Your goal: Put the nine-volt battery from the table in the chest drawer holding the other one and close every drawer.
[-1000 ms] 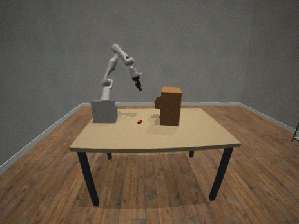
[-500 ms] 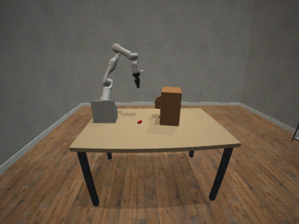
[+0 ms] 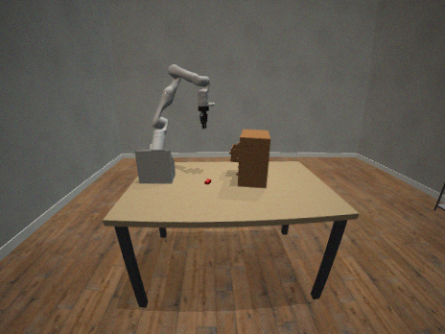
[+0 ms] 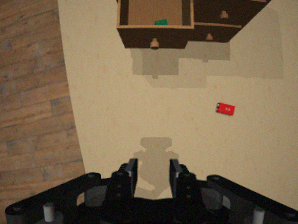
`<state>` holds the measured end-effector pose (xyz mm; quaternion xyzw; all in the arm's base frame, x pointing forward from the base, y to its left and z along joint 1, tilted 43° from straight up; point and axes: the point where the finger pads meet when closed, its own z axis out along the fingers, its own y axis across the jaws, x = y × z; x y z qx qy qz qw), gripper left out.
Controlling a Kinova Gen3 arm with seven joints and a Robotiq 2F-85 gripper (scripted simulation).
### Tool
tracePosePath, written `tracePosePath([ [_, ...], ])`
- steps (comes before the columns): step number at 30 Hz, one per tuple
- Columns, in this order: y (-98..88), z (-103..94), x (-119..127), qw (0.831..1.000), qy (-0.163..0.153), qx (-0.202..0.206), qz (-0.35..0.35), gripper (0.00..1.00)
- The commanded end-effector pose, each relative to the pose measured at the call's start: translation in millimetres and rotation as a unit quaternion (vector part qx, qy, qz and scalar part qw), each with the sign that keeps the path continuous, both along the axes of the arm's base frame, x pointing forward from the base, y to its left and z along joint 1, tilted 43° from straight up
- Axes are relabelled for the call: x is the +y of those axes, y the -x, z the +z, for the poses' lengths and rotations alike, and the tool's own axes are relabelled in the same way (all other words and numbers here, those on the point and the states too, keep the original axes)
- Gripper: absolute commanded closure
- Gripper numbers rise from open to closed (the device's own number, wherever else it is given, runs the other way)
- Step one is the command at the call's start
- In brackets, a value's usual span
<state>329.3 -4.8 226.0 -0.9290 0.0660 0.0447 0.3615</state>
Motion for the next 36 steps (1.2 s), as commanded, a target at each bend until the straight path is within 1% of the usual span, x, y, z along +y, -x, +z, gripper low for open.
tracePosePath([
  [1, -1.3, 0.9, -1.4, 1.0, -0.002, 0.003, 0.004, 0.67],
  [12, 0.6, 3.0, -3.1, 1.0, -0.004, 0.01, 0.01, 0.67],
  [36, 0.6, 3.1, -3.2, 1.0, -0.004, 0.011, 0.011, 0.67],
])
